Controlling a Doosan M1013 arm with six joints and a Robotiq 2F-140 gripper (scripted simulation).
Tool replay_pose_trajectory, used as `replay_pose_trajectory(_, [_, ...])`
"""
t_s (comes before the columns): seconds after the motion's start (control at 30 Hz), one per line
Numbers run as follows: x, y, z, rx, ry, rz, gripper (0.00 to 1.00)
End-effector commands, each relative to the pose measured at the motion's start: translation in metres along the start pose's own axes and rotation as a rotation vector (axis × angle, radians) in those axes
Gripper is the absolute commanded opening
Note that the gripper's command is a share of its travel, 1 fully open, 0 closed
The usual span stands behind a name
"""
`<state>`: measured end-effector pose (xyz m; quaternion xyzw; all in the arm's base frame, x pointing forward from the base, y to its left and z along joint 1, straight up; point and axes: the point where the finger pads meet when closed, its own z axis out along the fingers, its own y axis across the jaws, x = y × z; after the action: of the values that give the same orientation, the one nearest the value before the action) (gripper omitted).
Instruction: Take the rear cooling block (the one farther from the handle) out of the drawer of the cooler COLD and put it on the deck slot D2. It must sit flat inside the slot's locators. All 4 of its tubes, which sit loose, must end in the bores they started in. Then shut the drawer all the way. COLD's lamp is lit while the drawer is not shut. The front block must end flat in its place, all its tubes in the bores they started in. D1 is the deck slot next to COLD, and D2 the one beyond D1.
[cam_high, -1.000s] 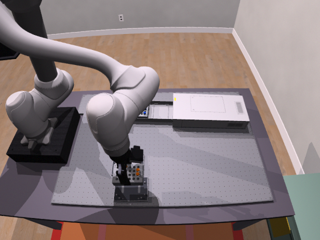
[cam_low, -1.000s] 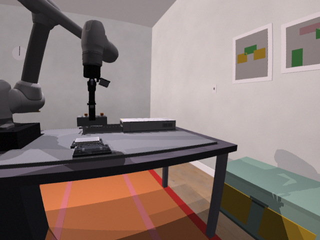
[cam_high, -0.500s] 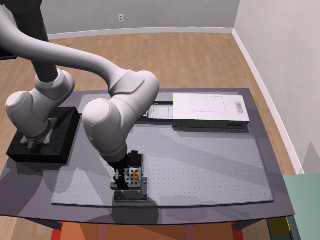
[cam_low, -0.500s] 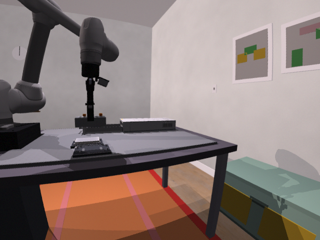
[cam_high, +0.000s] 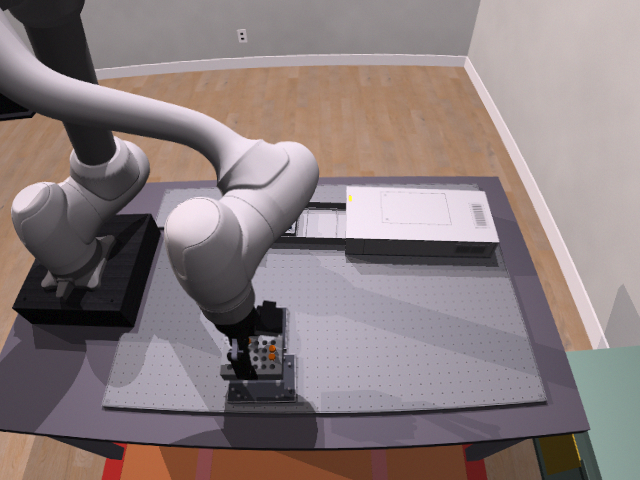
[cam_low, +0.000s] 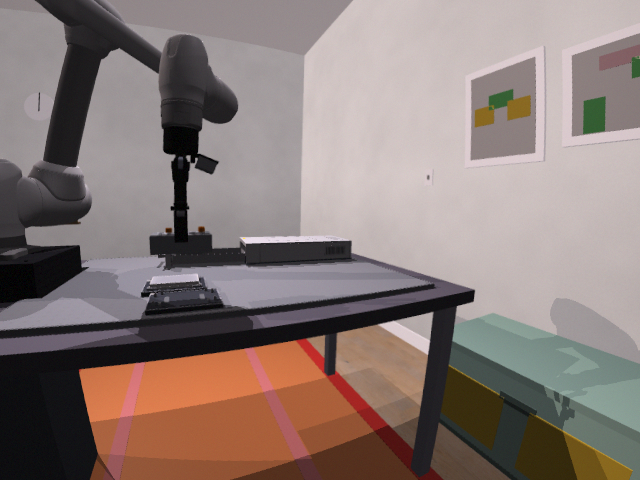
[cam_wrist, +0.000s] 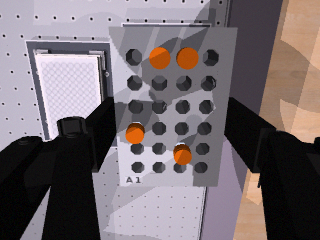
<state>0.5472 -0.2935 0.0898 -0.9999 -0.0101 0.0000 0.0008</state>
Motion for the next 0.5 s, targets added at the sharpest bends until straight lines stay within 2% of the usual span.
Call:
replay_pose_trajectory(0.0, [0.0004,0.0001,-0.0007,0.000,0.001,0.000,0.10])
replay_pose_trajectory(0.43, [0.0004,0.0001,-0.0007,0.000,0.001,0.000,0.10])
replay_pose_trajectory(0.47, [0.0004,0.0002,0.0039,0.000,0.001,0.000,0.10])
